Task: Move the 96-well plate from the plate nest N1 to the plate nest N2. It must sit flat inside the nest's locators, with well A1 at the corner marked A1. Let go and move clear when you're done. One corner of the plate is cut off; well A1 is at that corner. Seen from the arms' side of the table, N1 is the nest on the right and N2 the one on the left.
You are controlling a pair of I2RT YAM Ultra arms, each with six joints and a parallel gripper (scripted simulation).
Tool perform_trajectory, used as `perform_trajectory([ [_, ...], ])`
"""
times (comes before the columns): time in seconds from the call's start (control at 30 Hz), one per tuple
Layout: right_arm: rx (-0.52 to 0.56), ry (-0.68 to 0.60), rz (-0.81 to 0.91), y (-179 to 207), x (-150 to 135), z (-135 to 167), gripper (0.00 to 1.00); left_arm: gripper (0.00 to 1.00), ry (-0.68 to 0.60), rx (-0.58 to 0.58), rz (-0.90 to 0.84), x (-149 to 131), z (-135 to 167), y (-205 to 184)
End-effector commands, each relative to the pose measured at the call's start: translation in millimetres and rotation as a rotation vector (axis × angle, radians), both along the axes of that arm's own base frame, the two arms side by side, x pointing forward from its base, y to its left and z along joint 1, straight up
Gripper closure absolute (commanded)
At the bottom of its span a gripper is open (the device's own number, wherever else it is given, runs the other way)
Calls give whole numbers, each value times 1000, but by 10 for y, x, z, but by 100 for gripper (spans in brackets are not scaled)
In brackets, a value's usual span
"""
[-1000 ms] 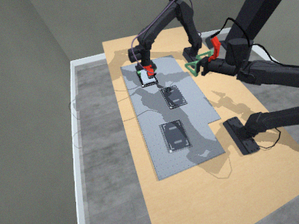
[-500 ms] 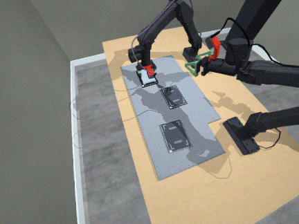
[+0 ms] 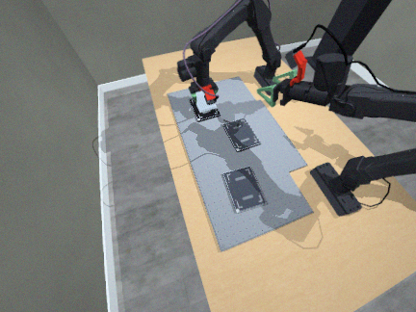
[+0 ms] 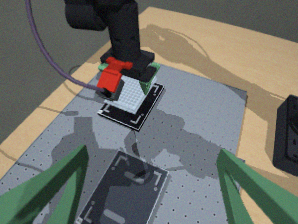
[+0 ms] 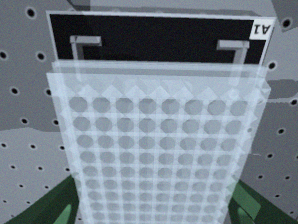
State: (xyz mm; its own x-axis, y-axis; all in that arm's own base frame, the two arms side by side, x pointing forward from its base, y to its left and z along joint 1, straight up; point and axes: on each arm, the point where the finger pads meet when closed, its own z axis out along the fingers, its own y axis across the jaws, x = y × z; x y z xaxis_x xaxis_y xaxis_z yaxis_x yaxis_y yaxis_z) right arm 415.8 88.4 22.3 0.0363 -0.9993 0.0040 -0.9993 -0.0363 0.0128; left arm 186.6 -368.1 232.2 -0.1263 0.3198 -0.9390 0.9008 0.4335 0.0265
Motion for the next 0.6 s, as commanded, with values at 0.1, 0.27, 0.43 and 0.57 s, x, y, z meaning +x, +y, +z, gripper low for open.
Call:
perform_trajectory([
  [0.1,9,-34,13,24,60,208,21,0,8,-3,26,22,67,91],
  [0.27,9,-34,13,24,60,208,21,0,70,115,43,-82,10,399],
  [0.43,10,-36,13,25,66,208,21,0,119,204,78,-337,240,1074],
  [0.57,8,-26,6,23,52,141,21,0,132,226,98,-558,402,1559],
])
